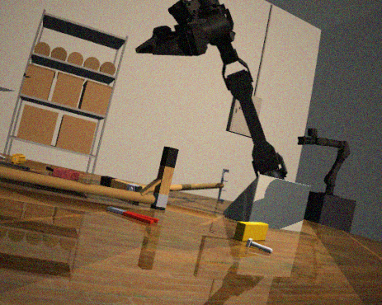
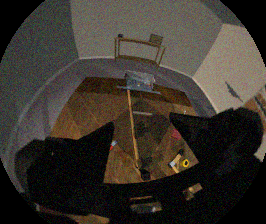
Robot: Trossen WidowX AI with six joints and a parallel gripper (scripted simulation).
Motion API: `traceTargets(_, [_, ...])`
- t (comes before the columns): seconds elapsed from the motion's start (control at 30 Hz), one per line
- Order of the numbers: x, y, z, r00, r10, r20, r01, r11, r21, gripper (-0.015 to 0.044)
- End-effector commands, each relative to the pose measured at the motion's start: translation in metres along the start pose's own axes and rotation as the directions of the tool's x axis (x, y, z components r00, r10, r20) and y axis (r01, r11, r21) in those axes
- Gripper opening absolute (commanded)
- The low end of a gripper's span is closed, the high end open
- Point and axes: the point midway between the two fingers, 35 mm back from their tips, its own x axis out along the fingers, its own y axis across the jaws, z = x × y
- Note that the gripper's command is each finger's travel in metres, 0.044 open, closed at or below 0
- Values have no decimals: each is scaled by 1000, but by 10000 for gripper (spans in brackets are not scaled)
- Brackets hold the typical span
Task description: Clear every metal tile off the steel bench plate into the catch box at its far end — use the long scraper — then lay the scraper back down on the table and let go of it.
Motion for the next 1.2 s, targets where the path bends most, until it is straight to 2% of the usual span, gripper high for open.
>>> traceTargets(0.0, [-16, -4, 0, 999, -17, 32, 16, 1000, 4, 440])
traceTargets(1.17, [-146, -29, -24, 945, -103, 309, 61, 988, 143, 440])
